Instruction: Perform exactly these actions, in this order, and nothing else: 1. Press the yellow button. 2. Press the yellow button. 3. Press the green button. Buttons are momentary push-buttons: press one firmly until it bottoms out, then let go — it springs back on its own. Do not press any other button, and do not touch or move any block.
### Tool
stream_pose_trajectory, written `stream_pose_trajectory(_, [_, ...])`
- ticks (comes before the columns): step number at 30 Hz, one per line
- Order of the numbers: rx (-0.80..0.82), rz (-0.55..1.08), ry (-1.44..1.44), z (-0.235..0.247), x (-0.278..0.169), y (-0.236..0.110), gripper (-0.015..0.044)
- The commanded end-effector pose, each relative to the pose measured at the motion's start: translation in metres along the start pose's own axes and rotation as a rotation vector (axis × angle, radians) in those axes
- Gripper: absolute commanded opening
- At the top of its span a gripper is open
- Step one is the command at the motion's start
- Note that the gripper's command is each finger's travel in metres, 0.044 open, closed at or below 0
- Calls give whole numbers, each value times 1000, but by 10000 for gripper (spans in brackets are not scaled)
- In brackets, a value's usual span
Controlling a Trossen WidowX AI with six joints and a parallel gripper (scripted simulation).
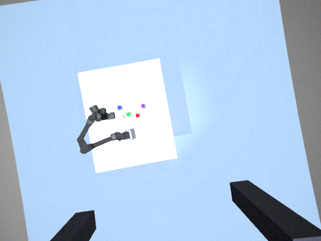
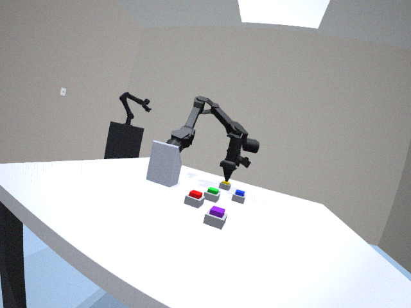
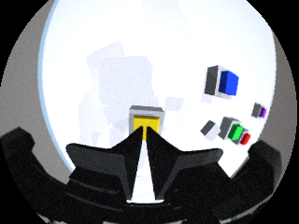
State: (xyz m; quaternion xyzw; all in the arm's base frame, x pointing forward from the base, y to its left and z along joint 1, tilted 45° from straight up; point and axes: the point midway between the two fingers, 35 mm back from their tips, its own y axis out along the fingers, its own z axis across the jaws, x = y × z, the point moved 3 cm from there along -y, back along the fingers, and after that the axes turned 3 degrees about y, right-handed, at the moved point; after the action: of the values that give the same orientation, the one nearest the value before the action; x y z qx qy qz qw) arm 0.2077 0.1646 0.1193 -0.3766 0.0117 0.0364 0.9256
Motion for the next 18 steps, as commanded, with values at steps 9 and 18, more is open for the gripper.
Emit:
stream_pose_trajectory(9, [-4,3,7,-1,-1,3,20])
stream_pose_trajectory(18, [0,1,1,-1,0,0,20])
